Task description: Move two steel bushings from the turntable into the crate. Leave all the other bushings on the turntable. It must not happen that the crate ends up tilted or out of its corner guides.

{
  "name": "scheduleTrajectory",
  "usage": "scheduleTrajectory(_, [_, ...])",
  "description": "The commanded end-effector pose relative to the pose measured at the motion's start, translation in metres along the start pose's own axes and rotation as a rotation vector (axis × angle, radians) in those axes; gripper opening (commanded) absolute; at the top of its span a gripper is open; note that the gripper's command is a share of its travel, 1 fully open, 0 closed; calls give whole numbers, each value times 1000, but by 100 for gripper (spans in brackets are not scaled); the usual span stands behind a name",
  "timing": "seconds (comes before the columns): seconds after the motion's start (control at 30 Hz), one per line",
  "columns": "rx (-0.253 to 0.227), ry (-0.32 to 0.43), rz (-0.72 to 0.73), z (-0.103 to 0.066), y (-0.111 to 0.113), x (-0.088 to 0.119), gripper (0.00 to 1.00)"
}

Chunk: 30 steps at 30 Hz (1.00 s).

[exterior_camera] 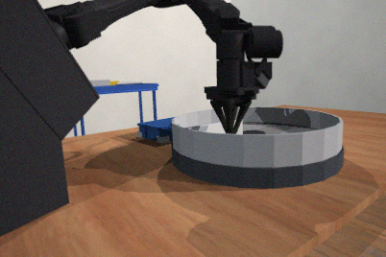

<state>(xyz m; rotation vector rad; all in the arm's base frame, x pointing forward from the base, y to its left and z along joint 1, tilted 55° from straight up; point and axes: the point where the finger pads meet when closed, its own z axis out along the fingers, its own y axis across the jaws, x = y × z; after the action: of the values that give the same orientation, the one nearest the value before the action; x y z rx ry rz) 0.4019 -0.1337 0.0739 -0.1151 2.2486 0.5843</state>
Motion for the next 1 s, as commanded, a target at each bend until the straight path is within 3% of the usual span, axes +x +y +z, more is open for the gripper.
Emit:
scheduleTrajectory(0.0, [29, -31, -21, -7, -10, -14, 13])
scheduleTrajectory(0.63, [26, -28, -35, -4, -4, -17, 13])
scheduleTrajectory(0.73, [16, -11, -14, 2, 5, -4, 13])
scheduleTrajectory(0.97, [29, -31, -15, -4, -1, -10, 13])
